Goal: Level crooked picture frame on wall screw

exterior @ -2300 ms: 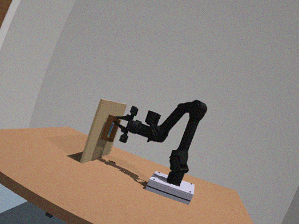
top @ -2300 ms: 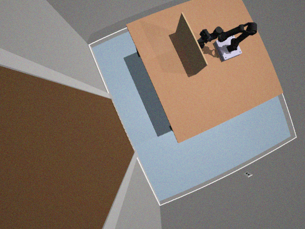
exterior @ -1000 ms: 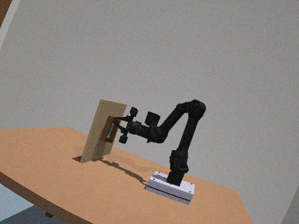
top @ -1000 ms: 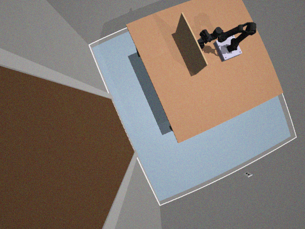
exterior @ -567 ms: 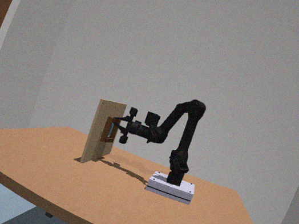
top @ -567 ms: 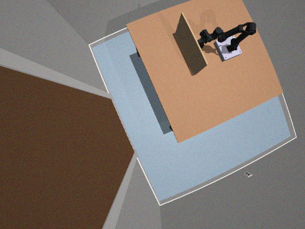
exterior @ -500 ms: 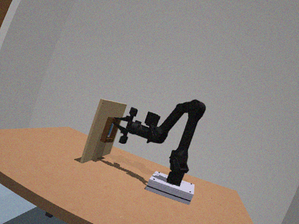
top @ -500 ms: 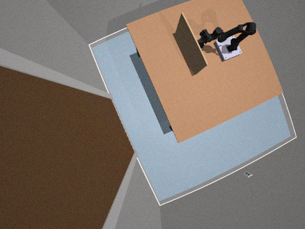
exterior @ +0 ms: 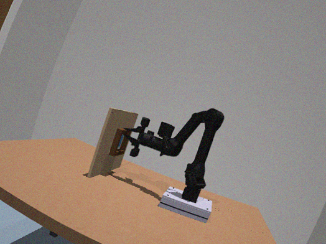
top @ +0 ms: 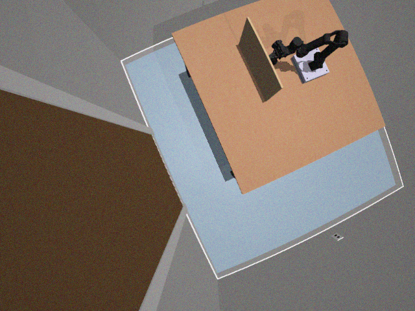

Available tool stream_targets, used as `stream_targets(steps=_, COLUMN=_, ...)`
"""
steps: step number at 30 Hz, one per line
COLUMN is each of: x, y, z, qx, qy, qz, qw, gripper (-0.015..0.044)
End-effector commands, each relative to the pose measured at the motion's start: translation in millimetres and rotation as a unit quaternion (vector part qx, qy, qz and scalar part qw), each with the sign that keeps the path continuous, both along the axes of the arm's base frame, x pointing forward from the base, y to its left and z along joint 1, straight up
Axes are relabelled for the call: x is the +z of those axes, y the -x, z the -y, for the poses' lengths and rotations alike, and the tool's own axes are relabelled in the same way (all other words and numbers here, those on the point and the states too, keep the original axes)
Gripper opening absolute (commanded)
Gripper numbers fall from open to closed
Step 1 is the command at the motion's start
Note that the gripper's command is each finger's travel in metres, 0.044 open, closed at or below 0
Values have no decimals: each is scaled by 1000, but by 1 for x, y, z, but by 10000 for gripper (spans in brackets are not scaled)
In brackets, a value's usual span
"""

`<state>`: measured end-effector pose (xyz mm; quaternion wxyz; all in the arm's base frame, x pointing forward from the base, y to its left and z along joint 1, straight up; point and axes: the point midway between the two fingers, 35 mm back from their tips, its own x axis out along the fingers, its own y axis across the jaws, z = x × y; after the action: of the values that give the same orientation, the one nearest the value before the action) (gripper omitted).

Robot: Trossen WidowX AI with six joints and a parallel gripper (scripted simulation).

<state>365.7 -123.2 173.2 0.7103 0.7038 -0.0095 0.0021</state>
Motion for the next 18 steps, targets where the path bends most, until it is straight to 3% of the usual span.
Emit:
stream_targets(steps=1, x=0, y=0, z=0, qx=0, qy=-3, qz=0, qw=1000, gripper=157)
stream_targets(steps=5, x=0, y=0, z=0, qx=0, qy=-3, qz=0, qw=1000, gripper=260)
stream_targets(steps=10, x=1, y=9, z=2, qx=0, qy=-8, qz=0, qw=1000, gripper=260)
stream_targets(steps=18, x=-5, y=98, z=-1, qx=-1, qy=-61, qz=0, qw=998, gripper=260)
